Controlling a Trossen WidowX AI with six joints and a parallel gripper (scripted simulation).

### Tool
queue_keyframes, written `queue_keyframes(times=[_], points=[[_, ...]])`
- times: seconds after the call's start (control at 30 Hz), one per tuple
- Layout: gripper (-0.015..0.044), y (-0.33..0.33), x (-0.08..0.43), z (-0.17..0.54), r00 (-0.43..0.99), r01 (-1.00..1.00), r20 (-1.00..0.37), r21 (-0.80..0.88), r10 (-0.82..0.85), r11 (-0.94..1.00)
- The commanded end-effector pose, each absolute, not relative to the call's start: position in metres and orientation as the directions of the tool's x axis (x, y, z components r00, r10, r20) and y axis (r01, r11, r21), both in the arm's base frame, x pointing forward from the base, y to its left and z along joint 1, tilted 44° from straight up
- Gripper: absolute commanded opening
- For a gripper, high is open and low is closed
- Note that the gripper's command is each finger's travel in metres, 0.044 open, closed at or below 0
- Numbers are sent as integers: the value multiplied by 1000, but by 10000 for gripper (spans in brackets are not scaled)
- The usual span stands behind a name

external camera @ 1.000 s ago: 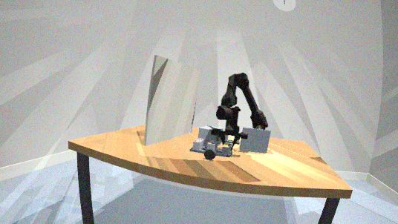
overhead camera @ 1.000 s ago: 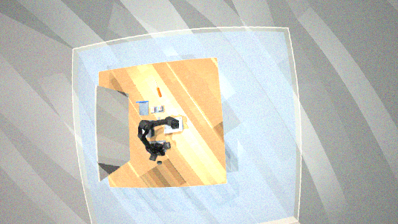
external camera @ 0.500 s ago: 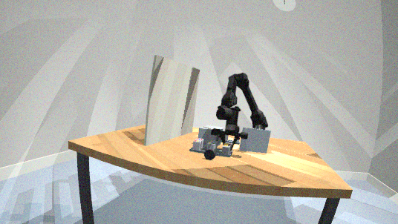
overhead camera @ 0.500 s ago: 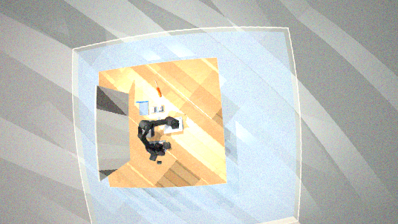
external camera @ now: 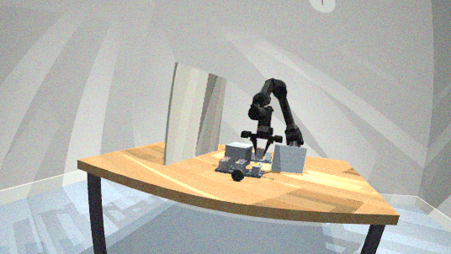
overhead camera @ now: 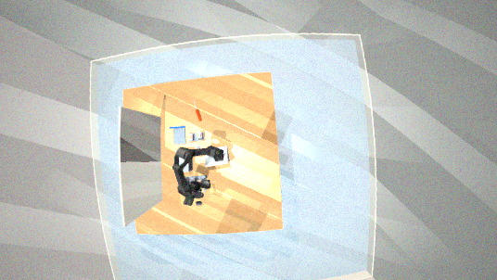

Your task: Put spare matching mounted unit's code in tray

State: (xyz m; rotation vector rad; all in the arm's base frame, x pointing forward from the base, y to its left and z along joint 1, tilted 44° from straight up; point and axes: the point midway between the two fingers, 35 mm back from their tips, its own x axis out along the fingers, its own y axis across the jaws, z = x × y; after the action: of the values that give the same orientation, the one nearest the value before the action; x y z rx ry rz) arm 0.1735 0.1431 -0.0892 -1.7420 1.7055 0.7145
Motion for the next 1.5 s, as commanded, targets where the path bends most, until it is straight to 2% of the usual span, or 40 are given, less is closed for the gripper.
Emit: queue_keyframes(times=[0.0, 0.23, 0.67, 0.87, 1.47], points=[[0, 151, 171, -79, 28, -999, -731, -41, -682, 3], [0, 151, 172, -79, 29, -999, -728, -40, -685, 0], [0, 196, 175, -25, 27, -999, -732, -40, -681, 3], [0, 198, 177, -21, 26, -999, -733, -40, -680, 5], [0, 151, 259, 43, 20, -999, -790, -43, -613, 22]])
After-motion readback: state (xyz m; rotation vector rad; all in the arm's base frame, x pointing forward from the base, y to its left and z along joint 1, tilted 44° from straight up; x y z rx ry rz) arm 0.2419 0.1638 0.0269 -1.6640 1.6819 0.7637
